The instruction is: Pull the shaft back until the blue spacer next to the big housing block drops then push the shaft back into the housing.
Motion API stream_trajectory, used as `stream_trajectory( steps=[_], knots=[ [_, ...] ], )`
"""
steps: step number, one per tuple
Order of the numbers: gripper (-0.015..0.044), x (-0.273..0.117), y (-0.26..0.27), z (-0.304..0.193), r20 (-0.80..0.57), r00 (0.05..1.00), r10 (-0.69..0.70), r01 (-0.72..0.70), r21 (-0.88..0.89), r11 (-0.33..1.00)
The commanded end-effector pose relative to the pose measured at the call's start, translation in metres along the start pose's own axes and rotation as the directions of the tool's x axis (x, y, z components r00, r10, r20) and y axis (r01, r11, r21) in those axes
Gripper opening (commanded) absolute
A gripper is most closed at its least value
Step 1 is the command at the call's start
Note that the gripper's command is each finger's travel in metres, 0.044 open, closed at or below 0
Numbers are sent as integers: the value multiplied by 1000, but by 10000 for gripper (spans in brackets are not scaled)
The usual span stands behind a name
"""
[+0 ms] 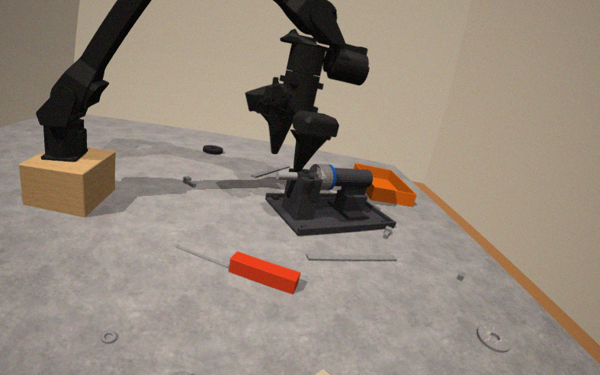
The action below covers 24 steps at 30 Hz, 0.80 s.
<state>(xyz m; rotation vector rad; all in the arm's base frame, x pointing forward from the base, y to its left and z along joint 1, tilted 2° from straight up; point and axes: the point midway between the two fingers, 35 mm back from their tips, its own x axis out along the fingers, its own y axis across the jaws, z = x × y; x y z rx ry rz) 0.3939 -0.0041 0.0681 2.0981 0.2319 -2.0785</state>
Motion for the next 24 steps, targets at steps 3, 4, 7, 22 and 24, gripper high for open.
stream_trajectory(
  steps=[3,4,7,22,24],
  knots=[
    [440,0,0,0,1,1000,3,-3,6,1000],
    [440,1,0,0,1,1000,3,-3,6,1000],
    [440,5,1,0,1,1000,3,-3,6,1000],
    [440,29,1,0,1,1000,3,-3,6,1000],
    [440,33,1,0,1,1000,3,-3,6,1000]
  ],
)
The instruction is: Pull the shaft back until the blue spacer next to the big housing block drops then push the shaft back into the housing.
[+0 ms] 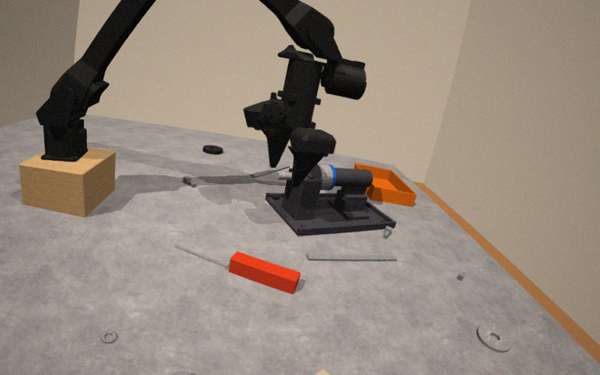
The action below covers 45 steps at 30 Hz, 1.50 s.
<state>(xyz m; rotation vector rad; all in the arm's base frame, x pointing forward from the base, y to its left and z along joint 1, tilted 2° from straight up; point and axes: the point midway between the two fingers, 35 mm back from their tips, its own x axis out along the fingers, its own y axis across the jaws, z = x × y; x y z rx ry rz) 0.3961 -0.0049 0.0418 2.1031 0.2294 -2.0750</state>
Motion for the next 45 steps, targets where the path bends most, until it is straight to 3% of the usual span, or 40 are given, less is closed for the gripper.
stream_trajectory(
  steps=[1,45],
  knots=[
    [440,8,0,2,5,1000,2,-2,5,1000],
    [440,19,0,2,5,1000,2,-2,5,1000]
  ],
)
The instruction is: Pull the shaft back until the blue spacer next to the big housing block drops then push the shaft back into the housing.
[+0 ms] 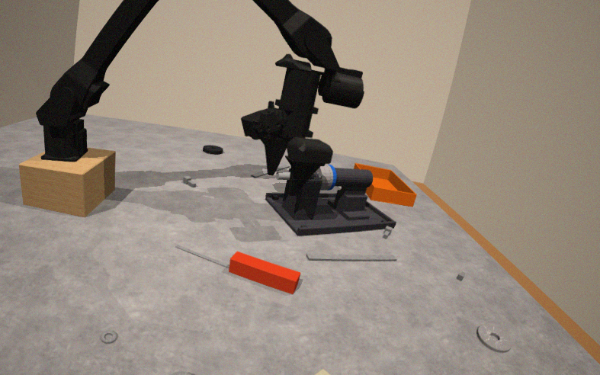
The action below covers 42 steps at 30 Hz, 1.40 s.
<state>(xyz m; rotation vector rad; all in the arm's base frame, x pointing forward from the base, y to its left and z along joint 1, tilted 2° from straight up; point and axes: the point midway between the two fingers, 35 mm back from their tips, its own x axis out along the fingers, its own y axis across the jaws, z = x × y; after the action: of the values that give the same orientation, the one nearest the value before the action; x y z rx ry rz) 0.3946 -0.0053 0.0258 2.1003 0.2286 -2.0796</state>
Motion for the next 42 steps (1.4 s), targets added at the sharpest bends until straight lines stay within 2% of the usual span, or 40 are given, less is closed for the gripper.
stream_trajectory(
  steps=[1,20,36,42],
  knots=[
    [440,4,0,0,2,1000,3,-3,3,1000],
    [440,17,0,1,2,1000,3,-3,3,1000],
    [20,17,0,0,1,1000,0,0,1,1000],
    [0,17,0,0,1,1000,0,0,1,1000]
  ],
)
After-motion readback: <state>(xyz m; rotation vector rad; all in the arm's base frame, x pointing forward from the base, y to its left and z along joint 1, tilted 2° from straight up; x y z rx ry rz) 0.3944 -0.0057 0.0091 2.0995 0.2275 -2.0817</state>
